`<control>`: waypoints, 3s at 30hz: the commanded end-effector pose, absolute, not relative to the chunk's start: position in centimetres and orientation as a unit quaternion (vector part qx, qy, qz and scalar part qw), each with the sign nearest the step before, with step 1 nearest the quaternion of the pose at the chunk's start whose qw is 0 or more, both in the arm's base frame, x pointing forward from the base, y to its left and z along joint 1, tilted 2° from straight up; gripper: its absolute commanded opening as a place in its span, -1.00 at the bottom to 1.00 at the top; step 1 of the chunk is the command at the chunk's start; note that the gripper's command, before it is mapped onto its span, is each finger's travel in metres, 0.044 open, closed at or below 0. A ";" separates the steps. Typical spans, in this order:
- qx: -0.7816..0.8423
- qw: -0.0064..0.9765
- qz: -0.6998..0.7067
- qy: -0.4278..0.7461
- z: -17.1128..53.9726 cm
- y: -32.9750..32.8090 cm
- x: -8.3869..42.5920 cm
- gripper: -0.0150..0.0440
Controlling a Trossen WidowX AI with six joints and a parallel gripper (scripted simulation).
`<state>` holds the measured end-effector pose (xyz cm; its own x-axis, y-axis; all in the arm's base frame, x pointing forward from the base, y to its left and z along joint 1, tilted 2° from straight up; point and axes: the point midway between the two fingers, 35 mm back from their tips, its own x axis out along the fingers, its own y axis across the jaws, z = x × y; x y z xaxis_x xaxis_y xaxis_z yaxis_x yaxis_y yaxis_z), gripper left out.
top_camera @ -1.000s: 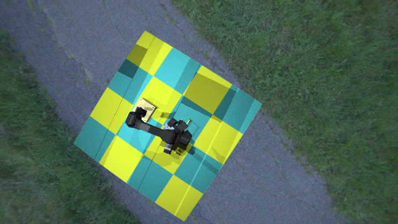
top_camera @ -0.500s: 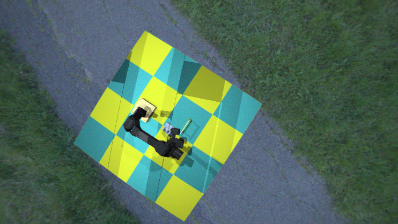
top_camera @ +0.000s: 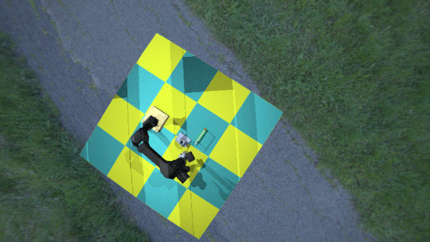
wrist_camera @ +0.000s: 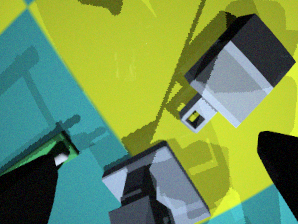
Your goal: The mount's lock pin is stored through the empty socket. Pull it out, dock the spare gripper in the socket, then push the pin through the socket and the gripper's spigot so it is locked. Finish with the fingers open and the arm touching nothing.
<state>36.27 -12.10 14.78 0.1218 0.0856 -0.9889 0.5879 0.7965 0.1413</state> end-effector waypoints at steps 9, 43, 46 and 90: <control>0.478 0.545 -0.454 0.517 13.2 -18.7 32.9 1.00; 0.479 0.545 -0.453 0.517 5.3 -18.7 34.0 1.00; 0.479 0.545 -0.453 0.517 4.8 -18.7 34.0 1.00; 0.479 0.545 -0.453 0.518 0.8 -18.6 34.1 0.35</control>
<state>34.16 -18.60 1.00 0.0580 0.0044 -0.9983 0.9892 0.1344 0.0581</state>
